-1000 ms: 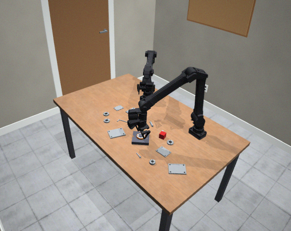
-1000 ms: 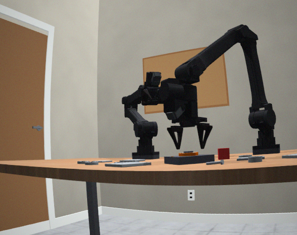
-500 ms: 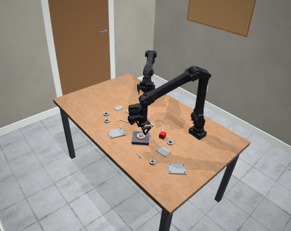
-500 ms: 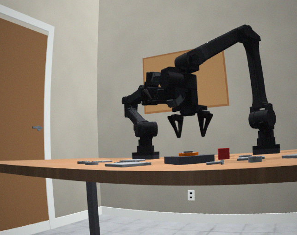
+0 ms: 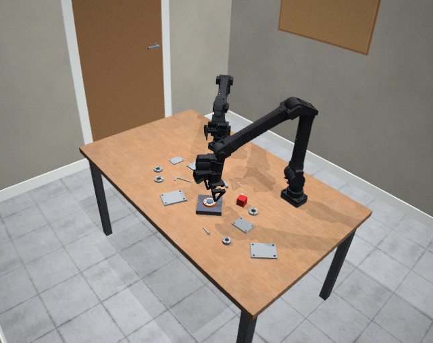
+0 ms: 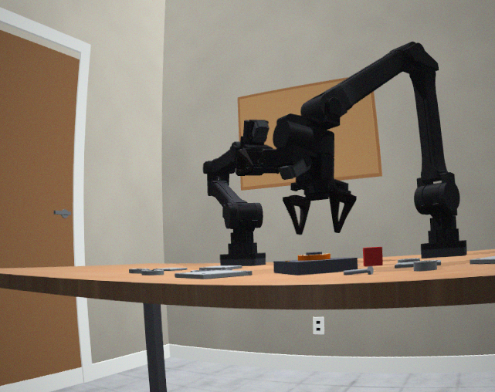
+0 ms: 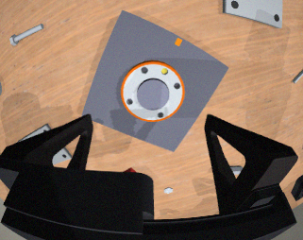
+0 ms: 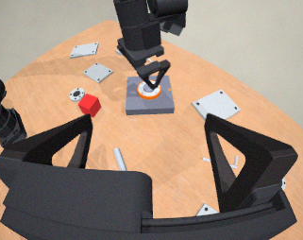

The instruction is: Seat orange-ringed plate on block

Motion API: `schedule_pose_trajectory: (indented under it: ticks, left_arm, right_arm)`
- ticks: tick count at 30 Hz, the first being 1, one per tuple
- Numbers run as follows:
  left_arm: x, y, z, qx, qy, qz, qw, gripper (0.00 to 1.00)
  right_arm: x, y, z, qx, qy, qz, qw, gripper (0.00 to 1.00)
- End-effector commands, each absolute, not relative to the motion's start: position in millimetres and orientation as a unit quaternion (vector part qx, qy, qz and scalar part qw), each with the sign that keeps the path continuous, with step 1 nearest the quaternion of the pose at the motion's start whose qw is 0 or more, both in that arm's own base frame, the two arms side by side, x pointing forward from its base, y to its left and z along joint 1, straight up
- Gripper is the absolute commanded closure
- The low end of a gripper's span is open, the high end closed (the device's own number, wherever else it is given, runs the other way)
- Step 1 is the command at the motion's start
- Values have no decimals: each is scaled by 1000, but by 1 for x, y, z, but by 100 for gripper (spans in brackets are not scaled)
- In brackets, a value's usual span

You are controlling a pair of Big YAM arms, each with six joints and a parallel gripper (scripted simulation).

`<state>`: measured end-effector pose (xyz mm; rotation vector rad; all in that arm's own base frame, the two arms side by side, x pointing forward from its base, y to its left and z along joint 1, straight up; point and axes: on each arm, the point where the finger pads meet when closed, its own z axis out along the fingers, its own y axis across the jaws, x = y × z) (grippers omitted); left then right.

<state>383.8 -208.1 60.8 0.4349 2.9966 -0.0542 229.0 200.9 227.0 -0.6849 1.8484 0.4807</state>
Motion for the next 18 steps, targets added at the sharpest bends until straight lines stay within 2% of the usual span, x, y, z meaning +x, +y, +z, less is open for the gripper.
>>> schedule_pose_trajectory:
  ticks: [1, 3, 7, 11, 18]
  left_arm:
    - [387, -218, 81, 199, 968, -44, 149, 0]
    - [387, -218, 81, 199, 968, -44, 149, 0]
    - [387, -213, 85, 227, 944, -58, 233, 0]
    - [386, -209, 87, 238, 926, -68, 284, 0]
    - [391, -210, 88, 232, 921, -78, 302, 0]
  right_arm:
    - [231, 203, 239, -287, 764, 203, 540, 0]
    - [231, 203, 239, -287, 764, 203, 540, 0]
    - [231, 203, 239, -287, 764, 203, 540, 0]
    - [231, 203, 239, -287, 764, 203, 540, 0]
    - [231, 203, 239, -287, 764, 203, 540, 0]
